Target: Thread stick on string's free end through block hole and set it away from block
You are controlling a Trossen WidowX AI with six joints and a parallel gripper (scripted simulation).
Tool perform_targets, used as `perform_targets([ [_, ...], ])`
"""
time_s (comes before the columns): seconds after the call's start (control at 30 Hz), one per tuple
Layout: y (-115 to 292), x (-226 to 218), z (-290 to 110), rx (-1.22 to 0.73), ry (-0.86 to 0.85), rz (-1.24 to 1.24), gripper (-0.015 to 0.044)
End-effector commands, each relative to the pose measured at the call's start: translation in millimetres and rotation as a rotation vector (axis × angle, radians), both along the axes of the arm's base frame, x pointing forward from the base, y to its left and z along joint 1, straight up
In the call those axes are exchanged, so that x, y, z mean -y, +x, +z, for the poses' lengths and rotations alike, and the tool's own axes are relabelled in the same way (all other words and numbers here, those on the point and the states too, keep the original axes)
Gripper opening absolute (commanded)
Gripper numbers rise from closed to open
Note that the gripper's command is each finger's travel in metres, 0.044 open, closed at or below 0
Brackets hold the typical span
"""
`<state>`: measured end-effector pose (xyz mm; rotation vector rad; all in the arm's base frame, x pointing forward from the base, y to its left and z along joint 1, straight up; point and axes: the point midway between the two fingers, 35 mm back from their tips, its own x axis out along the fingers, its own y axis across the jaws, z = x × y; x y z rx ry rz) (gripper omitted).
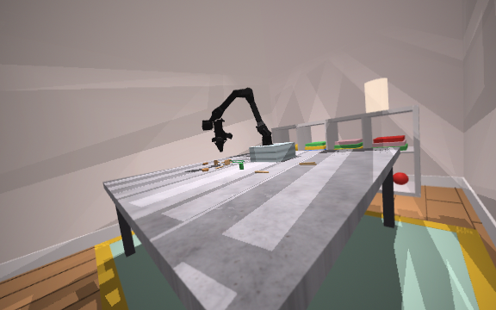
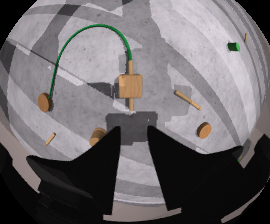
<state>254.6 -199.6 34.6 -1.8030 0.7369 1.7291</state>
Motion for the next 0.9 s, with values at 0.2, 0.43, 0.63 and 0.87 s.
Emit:
perform_targets([
  [0.2,1,1,-7,-0.005,0.004,0.028,0.012],
  [0.43,2,1,-18,-0.005,0.004,0.028,0.012],
  [0.63,3,2,-28,-0.005,0.004,0.028,0.012],
  [0.87,3,2,-40,-0.005,0.004,0.028,0.012],
])
